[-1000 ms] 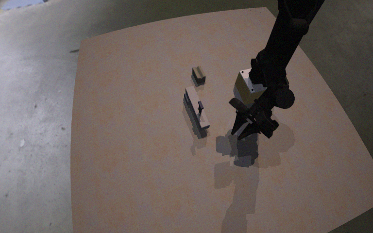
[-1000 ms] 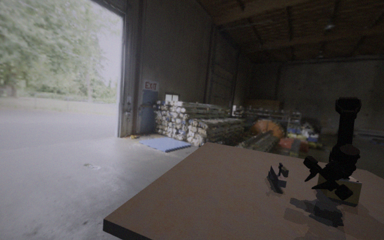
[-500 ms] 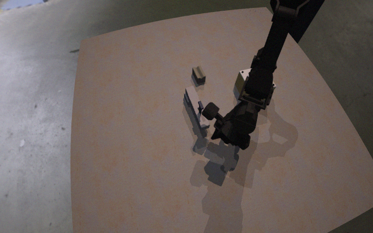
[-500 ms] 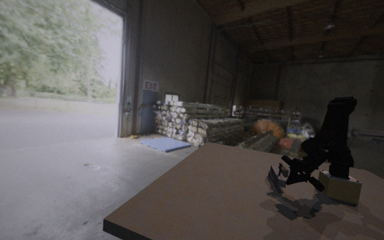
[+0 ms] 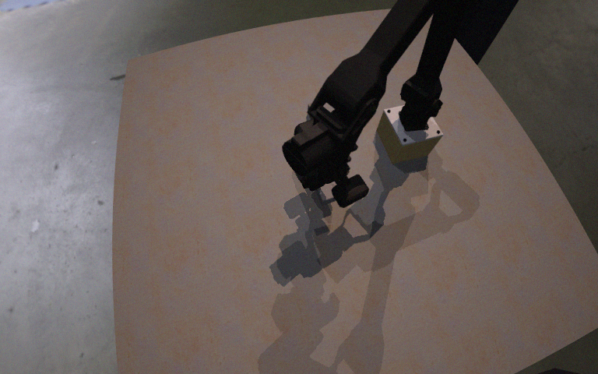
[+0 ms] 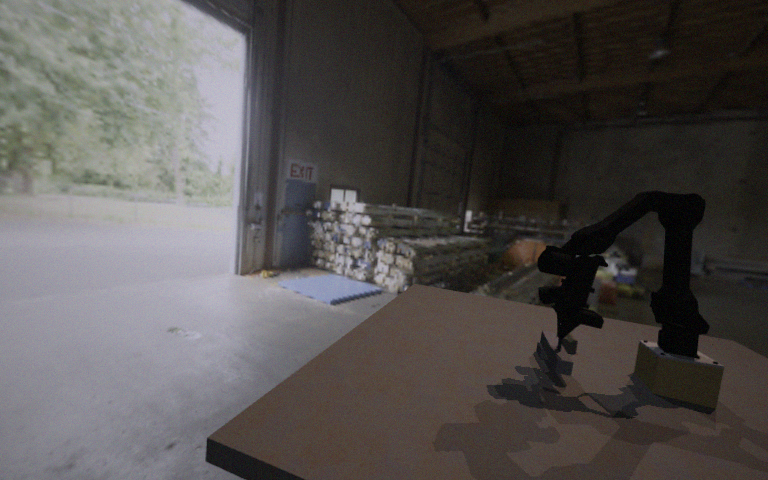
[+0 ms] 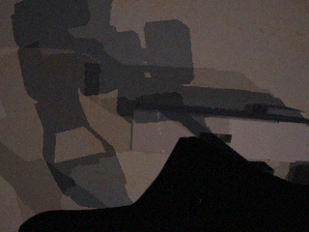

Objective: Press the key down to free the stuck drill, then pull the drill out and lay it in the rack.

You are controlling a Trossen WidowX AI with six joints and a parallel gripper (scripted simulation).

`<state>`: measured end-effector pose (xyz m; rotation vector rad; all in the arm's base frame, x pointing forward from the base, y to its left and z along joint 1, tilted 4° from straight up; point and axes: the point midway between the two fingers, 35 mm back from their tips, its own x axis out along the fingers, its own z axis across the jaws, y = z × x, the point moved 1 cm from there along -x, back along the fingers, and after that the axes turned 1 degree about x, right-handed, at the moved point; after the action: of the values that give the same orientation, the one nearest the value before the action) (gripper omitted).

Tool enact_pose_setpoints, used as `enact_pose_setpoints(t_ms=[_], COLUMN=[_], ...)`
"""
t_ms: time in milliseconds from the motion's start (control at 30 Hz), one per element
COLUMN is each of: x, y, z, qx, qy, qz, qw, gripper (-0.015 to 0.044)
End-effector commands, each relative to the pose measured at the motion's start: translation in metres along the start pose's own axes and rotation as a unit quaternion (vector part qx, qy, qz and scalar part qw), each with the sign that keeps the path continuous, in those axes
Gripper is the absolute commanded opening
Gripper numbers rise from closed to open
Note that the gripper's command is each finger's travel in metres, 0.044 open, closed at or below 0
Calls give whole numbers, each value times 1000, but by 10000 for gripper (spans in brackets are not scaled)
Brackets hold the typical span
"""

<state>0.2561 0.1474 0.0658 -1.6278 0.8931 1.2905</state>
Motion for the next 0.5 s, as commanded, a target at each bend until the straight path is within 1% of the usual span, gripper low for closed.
enact_pose_setpoints(t_ms=[0,200,467], x=[-29,-29,-19], y=[4,4,8], z=[-29,-29,-28], qx=[87,87,86], qy=[-19,-19,-19], qz=[64,64,64], qw=[994,994,994], gripper=[0,0,0])
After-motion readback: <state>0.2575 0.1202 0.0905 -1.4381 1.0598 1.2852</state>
